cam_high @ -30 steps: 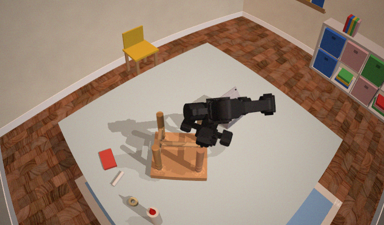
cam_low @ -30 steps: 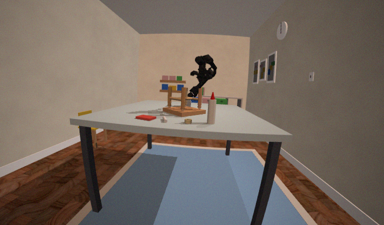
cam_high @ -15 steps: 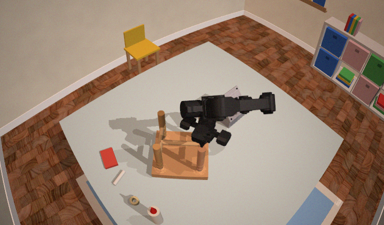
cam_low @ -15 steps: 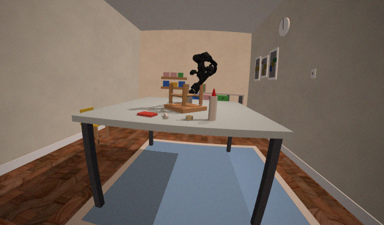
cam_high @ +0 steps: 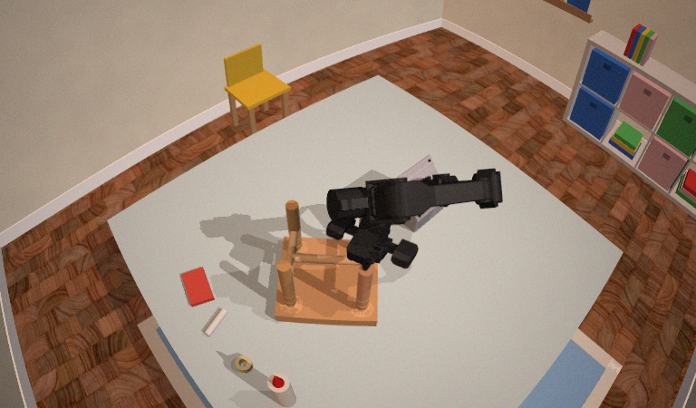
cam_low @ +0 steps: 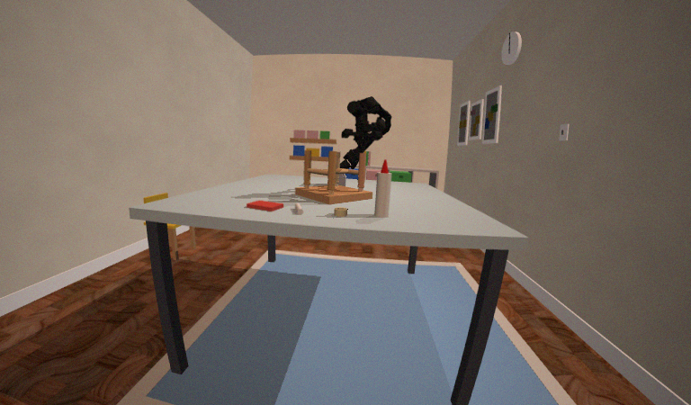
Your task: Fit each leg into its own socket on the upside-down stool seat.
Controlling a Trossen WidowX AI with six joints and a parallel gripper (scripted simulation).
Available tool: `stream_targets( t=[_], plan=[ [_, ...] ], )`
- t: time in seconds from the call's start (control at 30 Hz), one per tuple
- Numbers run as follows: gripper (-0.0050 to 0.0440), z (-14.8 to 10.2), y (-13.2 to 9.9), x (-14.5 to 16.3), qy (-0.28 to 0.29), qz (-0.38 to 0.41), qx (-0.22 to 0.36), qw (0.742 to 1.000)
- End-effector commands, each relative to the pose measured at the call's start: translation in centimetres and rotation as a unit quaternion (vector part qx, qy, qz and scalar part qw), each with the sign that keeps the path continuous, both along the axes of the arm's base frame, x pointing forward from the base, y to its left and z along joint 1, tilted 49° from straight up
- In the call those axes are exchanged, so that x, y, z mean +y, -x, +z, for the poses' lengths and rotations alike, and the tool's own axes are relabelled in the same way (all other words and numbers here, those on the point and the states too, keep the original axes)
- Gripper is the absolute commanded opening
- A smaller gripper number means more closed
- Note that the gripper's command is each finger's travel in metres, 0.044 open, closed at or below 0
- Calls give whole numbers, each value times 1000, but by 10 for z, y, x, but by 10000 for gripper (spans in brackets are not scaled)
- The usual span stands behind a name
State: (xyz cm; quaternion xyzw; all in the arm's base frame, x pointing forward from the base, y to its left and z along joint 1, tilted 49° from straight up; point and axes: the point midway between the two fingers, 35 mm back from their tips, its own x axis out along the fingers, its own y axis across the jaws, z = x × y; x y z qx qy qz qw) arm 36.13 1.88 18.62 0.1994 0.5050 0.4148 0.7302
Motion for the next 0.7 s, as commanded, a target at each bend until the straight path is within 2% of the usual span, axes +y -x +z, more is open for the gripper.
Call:
stream_targets(
  t=[0.0, 0.37, 0.67],
  plan=[
    [0, -3, 1, 4, -2, 1, 3, 1000],
    [0, -10, 2, 12, -2, 1, 3, 1000],
    [0, -5, 1, 7, -2, 0, 1, 1000]
  ],
)
